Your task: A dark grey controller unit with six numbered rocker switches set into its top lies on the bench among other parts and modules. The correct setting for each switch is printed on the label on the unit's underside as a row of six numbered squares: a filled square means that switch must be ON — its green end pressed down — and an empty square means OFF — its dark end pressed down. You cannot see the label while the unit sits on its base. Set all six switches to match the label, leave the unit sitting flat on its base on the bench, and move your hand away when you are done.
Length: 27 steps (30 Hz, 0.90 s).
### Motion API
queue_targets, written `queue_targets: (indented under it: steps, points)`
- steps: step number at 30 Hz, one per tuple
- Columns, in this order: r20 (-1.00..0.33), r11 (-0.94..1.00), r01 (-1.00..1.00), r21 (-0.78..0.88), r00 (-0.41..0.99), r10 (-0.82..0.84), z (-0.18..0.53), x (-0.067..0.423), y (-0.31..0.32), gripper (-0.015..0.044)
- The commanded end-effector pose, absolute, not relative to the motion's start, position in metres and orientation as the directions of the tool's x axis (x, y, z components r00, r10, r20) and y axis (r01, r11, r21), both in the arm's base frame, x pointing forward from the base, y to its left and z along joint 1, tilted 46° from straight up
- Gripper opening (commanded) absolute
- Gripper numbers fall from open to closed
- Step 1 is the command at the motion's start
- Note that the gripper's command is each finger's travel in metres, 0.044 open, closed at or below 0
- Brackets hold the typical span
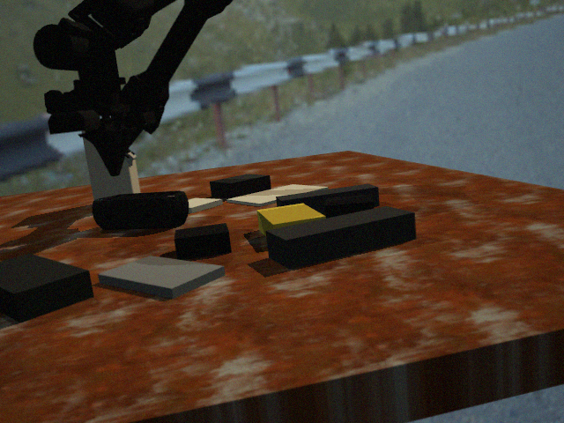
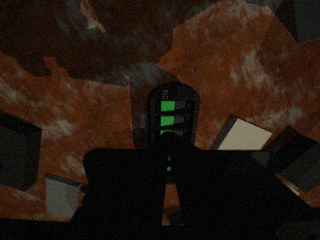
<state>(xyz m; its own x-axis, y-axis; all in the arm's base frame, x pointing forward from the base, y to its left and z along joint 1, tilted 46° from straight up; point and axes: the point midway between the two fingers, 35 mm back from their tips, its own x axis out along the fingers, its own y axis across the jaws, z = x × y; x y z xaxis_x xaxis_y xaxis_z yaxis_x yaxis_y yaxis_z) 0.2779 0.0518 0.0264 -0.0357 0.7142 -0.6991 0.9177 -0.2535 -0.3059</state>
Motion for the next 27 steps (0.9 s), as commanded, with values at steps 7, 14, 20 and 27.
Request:
queue_targets:
  steps: [7, 14, 20, 27]
  points:
    - [-0.696, -0.254, 0.914, -0.317, -0.042, 0.717, 0.015, 0.279, 0.063, 0.0]
    - [-0.695, -0.254, 0.914, -0.317, -0.042, 0.717, 0.007, 0.279, 0.071, 0.0]
    - [-0.695, -0.254, 0.914, -0.317, -0.042, 0.718, 0.001, 0.278, 0.078, 0.0]
    - [-0.695, -0.253, 0.914, -0.317, -0.042, 0.718, -0.005, 0.278, 0.083, 0.0]
